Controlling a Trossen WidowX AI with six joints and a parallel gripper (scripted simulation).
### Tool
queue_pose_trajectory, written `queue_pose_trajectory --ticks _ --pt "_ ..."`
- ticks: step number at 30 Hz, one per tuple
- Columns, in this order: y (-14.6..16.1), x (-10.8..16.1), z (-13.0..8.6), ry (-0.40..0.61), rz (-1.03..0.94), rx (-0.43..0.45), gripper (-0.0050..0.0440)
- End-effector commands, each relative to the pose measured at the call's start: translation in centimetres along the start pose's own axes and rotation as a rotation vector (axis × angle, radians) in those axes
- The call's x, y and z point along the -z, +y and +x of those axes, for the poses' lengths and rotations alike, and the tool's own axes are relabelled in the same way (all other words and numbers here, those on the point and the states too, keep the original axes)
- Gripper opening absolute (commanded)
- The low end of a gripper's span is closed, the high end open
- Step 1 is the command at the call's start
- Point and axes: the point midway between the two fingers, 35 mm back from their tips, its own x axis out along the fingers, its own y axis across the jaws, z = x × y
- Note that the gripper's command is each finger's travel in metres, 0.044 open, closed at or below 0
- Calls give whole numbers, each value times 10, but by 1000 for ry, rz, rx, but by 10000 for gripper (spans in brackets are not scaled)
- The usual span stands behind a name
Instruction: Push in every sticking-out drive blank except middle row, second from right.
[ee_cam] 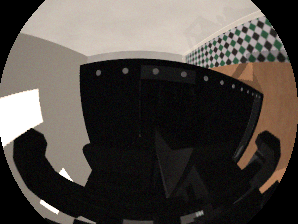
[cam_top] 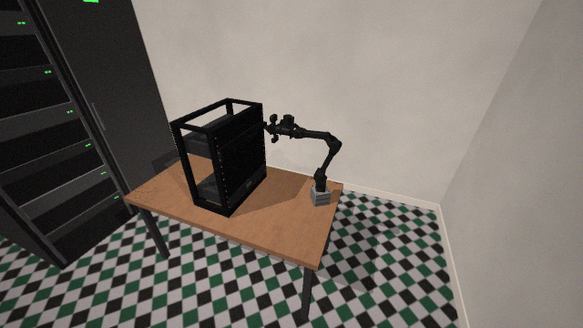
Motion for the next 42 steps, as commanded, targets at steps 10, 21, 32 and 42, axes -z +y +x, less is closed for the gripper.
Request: queue_pose_trajectory --ticks 10,21,32,42 --pt "12 0 -1 -1 4 -30 0" --pt "12 0 -1 -1 4 -30 0" --pt "12 0 -1 -1 4 -30 0" --pt "15 0 8 -1 4 -30 0"
